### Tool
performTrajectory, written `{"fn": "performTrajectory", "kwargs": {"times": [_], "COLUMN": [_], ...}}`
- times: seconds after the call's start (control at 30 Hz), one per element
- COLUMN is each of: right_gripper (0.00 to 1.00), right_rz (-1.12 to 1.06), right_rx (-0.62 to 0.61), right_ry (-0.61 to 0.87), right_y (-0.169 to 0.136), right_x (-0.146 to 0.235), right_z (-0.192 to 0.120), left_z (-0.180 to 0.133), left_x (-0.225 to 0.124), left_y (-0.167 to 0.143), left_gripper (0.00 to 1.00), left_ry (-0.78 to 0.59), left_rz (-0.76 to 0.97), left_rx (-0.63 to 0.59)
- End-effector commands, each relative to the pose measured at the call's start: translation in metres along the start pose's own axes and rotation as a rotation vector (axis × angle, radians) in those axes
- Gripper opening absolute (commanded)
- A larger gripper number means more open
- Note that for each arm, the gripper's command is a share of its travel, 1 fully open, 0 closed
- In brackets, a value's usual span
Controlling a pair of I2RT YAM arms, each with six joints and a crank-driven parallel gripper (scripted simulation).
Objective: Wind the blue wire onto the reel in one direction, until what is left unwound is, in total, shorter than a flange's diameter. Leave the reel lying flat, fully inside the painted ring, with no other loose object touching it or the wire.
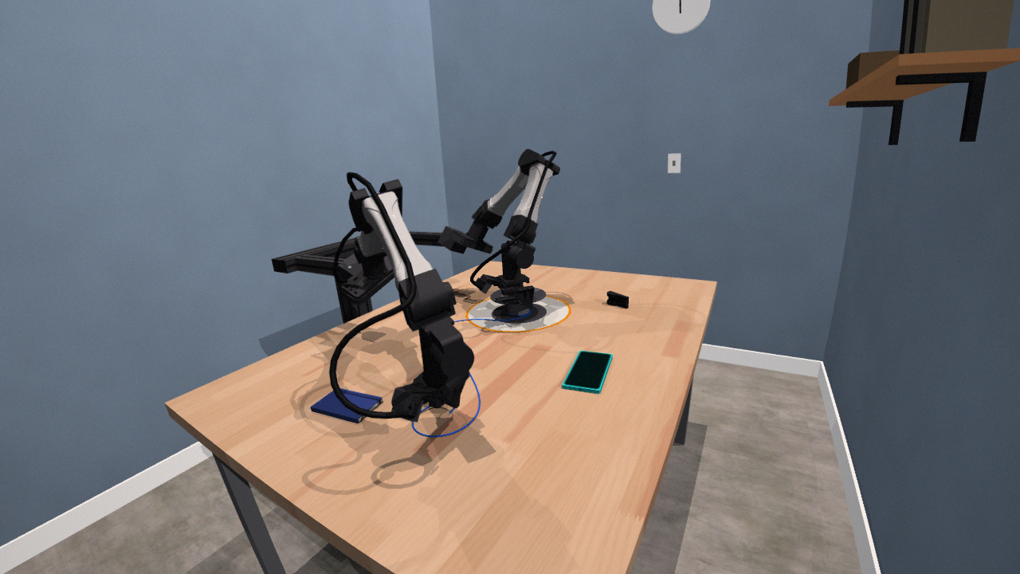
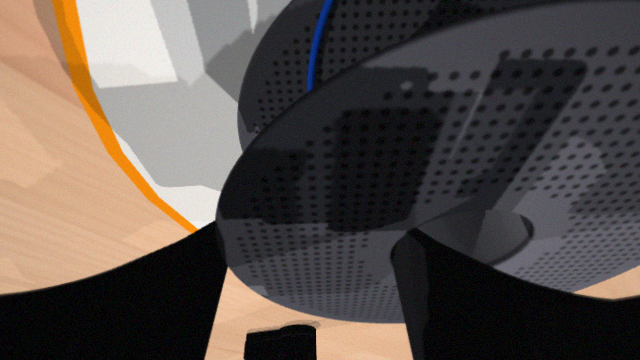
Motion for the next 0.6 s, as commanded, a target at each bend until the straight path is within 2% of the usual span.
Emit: {"fn": "performTrajectory", "kwargs": {"times": [0.0,0.07,0.17,0.37,0.57], "right_gripper": [0.00,0.00,0.00,0.00,0.00], "right_rz": [0.002,0.002,0.002,0.006,0.020], "right_rx": [-0.035,-0.035,-0.035,-0.035,-0.035], "right_ry": [0.060,0.060,0.060,0.060,0.060], "right_y": [0.002,0.002,0.002,0.003,0.003], "right_x": [0.009,0.009,0.010,0.011,0.011], "right_z": [-0.022,-0.022,-0.022,-0.022,-0.022], "left_z": [0.002,0.002,0.002,0.002,0.004], "left_x": [0.002,0.002,-0.001,-0.020,-0.068], "left_y": [-0.008,-0.008,-0.019,-0.054,-0.078], "left_gripper": [0.70,0.70,0.70,0.70,0.70], "left_ry": [0.033,0.033,0.033,0.030,0.025], "left_rz": [-0.102,-0.102,-0.222,-0.599,-0.978], "left_rx": [-0.007,-0.007,-0.008,-0.016,-0.032]}}
Point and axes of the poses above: on each arm, the point where the finger pads meet when closed, its own z axis out along the fingers, its own x axis across the jaws, y = z × x, the point moved 10 cm from there along -z, back along the fingers, and after that the axes turned 2 degrees about z, right-handed, at the moved point
